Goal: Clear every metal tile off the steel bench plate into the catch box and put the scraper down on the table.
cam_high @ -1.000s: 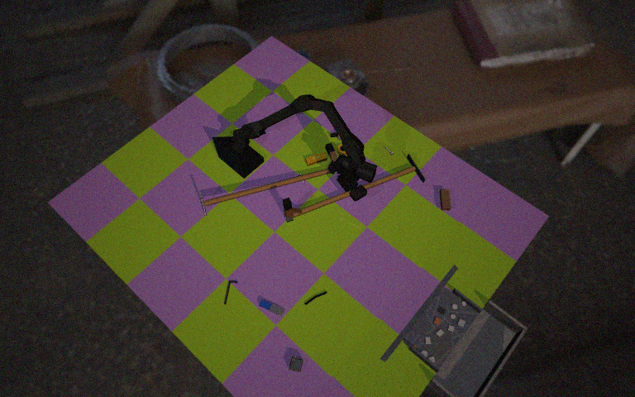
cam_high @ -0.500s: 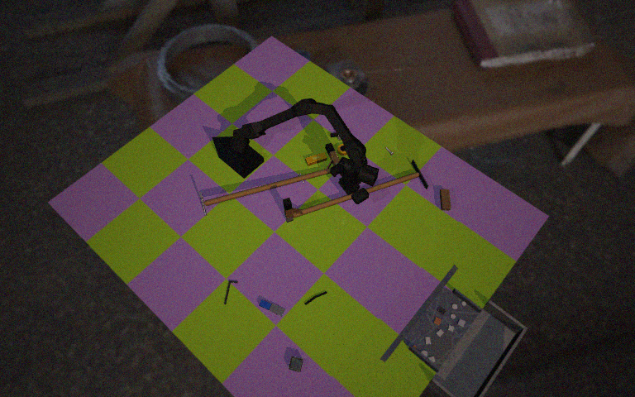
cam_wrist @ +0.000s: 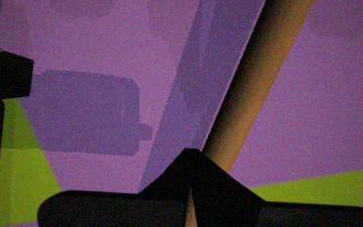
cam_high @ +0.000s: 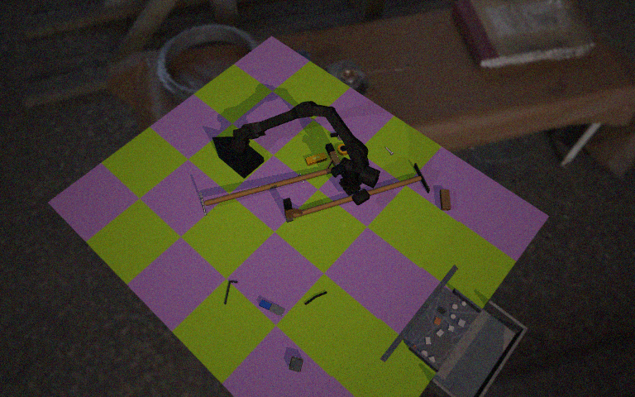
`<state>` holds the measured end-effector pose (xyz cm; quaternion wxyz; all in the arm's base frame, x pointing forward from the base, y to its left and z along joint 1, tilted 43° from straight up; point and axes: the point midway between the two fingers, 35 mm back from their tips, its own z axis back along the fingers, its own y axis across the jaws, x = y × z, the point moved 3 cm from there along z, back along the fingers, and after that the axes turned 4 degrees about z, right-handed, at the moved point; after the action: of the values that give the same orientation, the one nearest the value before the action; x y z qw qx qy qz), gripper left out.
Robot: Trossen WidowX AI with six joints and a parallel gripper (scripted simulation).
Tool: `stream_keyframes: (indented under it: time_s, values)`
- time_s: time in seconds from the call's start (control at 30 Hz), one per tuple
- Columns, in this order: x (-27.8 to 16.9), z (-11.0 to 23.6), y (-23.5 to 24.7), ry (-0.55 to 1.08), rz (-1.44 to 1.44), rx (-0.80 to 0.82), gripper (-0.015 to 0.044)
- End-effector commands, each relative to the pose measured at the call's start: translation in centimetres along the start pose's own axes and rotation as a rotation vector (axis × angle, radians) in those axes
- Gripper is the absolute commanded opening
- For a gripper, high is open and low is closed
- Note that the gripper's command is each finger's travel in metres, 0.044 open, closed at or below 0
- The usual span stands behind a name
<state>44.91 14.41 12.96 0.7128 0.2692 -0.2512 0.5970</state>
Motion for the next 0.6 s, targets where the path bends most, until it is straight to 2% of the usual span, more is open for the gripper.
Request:
stream_keyframes:
  time_s: [0.0, 0.57]
  values:
    - [0.0, 1.5, -0.3, -0.001, 0.006, -0.008, 0.0000]
    - [0.0, 8.0, -0.1, 0.001, 0.006, -0.007, 0.0000]
